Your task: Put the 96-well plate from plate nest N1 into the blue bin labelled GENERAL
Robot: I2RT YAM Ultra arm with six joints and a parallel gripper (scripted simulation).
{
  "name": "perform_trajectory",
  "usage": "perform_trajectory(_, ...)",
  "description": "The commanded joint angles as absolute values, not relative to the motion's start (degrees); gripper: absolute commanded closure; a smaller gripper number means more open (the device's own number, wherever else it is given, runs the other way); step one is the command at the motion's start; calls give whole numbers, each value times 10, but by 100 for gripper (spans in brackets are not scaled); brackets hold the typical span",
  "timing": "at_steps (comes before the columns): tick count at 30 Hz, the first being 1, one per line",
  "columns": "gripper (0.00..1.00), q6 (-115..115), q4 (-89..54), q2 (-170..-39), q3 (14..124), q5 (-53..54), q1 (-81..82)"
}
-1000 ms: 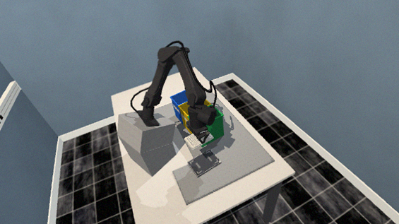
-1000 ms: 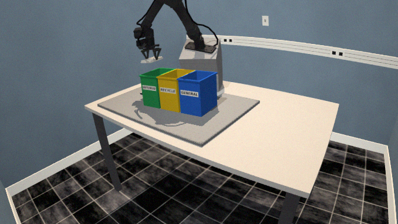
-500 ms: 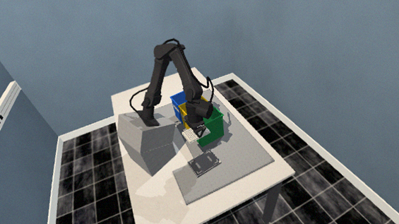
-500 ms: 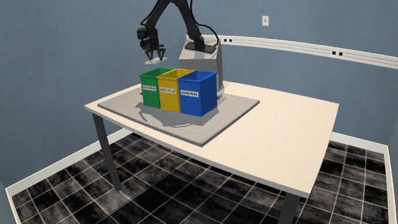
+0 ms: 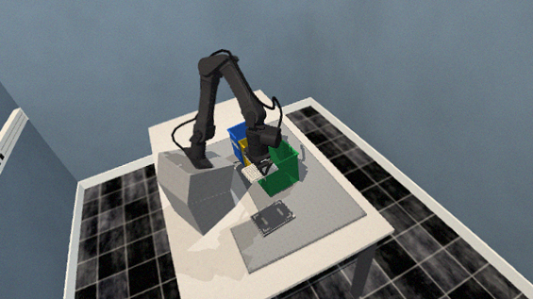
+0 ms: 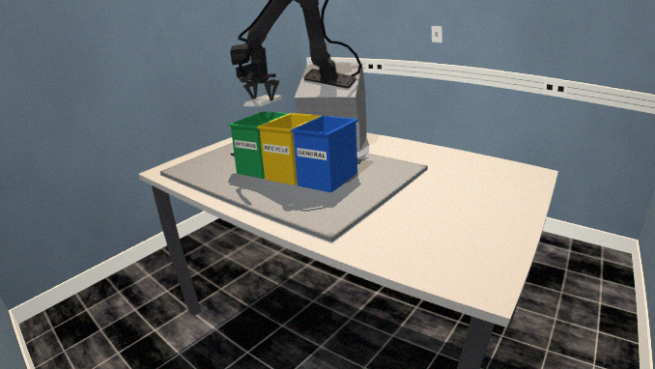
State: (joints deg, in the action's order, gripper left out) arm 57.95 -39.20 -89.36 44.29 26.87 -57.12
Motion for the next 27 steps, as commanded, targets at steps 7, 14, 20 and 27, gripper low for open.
perform_trajectory(7, 100, 511, -389, -820, 409, 260, -525)
perform_trajectory(14, 100, 467, -391, -781, 390, 253, -485)
perform_trajectory(20, 100, 427, -396, -751, 381, 245, -448)
perform_trajectory(27, 100, 368, -396, -707, 363, 232, -391)
